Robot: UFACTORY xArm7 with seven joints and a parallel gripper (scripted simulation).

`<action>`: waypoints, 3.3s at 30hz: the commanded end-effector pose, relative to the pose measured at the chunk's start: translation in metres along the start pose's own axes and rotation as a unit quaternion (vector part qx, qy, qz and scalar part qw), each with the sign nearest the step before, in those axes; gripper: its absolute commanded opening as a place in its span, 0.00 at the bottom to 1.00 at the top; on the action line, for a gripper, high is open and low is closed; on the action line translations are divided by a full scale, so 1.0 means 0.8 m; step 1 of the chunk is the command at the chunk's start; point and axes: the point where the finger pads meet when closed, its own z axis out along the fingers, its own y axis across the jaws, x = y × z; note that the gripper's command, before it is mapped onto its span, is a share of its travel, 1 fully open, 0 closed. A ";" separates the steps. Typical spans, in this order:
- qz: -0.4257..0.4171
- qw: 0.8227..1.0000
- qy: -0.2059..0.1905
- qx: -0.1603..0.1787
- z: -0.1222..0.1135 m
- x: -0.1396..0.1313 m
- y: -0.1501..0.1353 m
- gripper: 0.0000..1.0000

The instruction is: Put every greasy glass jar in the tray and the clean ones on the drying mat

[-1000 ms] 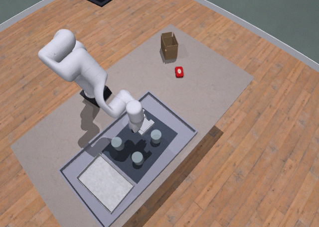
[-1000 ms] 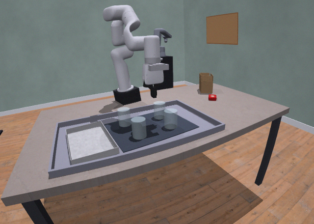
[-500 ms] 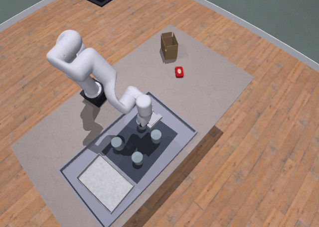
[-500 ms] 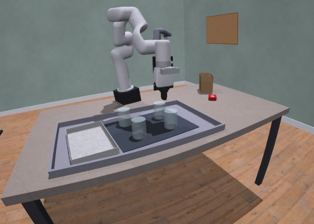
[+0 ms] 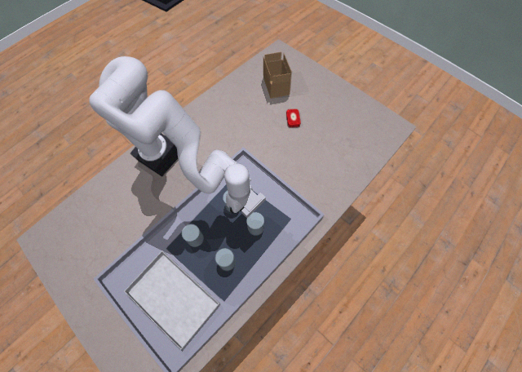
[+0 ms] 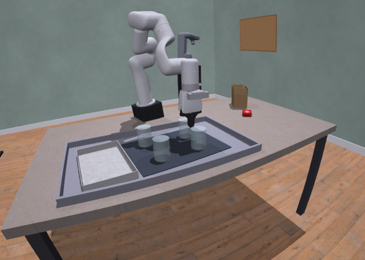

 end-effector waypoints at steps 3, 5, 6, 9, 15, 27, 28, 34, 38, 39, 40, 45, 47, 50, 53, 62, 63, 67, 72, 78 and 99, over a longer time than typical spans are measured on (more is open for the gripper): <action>0.000 1.000 0.003 0.001 -0.001 0.003 -0.001 0.00; 0.000 1.000 0.003 0.001 -0.001 0.002 -0.001 0.00; 0.000 1.000 0.003 0.001 -0.001 0.001 -0.001 0.00; 0.000 1.000 0.003 0.001 -0.001 0.000 -0.001 0.00; 0.000 1.000 0.003 0.001 -0.001 -0.003 -0.001 0.00; 0.000 1.000 0.003 0.001 -0.001 -0.008 -0.001 0.00; 0.000 1.000 0.003 0.001 -0.001 -0.009 -0.001 0.00; 0.000 1.000 0.003 0.001 -0.001 -0.011 -0.001 0.00; 0.000 1.000 0.003 0.001 -0.001 -0.013 -0.001 0.00; 0.000 1.000 0.003 0.001 -0.001 -0.013 -0.001 0.00; 0.000 1.000 0.003 0.001 -0.001 -0.014 -0.001 0.00; 0.000 1.000 0.003 0.001 -0.001 -0.015 -0.001 0.00; 0.000 1.000 0.003 0.001 -0.002 -0.016 -0.001 0.00; 0.000 1.000 0.003 0.001 -0.002 -0.016 -0.001 0.00; 0.000 1.000 0.003 0.001 -0.002 -0.016 -0.001 0.00; 0.000 1.000 0.003 0.001 -0.003 -0.018 -0.001 0.00; 0.000 1.000 0.003 0.001 -0.004 -0.018 -0.001 0.00; 0.000 1.000 0.003 0.001 -0.004 -0.018 -0.001 0.00; 0.000 1.000 0.003 0.001 -0.005 -0.019 -0.001 0.00; 0.000 1.000 0.003 0.001 -0.005 -0.020 -0.001 0.00; 0.000 1.000 0.003 0.001 -0.008 -0.023 -0.001 0.00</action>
